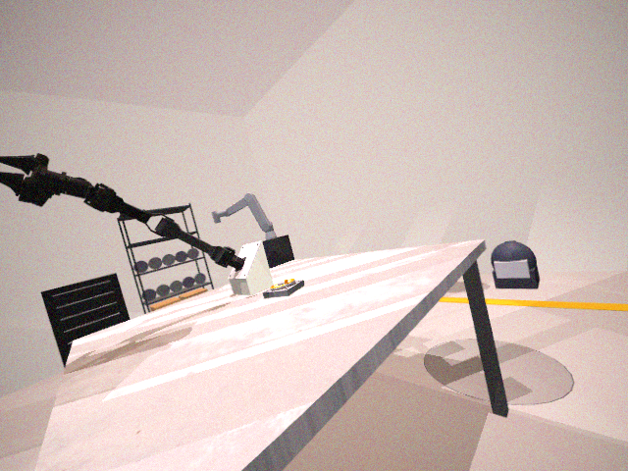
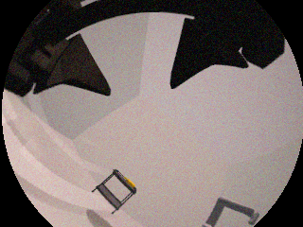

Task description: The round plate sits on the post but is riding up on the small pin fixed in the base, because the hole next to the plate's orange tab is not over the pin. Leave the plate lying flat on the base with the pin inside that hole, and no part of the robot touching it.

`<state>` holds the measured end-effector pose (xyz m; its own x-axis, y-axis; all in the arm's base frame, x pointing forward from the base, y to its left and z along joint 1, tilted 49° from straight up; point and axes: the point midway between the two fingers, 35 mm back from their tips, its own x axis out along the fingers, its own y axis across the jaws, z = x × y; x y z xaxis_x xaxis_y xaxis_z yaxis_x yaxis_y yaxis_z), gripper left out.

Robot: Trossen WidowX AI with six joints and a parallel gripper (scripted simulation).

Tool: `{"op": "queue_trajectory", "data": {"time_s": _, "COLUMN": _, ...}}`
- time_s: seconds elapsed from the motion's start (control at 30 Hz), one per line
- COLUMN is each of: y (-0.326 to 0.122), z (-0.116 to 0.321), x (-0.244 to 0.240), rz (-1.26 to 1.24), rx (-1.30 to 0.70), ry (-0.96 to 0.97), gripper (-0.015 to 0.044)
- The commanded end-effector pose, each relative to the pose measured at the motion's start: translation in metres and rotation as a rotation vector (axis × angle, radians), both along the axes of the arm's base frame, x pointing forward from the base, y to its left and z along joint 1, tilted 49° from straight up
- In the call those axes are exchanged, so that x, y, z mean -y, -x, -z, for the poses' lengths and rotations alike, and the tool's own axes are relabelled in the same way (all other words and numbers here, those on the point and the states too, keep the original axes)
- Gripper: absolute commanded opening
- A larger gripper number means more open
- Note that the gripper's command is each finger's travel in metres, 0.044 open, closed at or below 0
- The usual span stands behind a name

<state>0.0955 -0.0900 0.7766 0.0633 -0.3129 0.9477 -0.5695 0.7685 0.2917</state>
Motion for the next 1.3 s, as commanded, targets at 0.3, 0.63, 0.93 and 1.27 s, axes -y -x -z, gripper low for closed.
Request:
{"op": "queue_trajectory", "data": {"time_s": 0.3, "y": -0.152, "z": 0.073, "x": 0.047, "rz": 0.029, "rx": -0.441, "ry": -0.19, "gripper": 0.0137}}
{"op": "queue_trajectory", "data": {"time_s": 0.63, "y": -0.309, "z": 0.235, "x": 0.065, "rz": 0.082, "rx": -1.06, "ry": -0.328, "gripper": 0.0}}
{"op": "queue_trajectory", "data": {"time_s": 0.93, "y": -0.377, "z": 0.414, "x": 0.044, "rz": 0.146, "rx": -1.63, "ry": -0.351, "gripper": 0.0}}
{"op": "queue_trajectory", "data": {"time_s": 1.27, "y": -0.357, "z": 0.621, "x": 0.004, "rz": 0.362, "rx": -2.395, "ry": -0.151, "gripper": 0.0}}
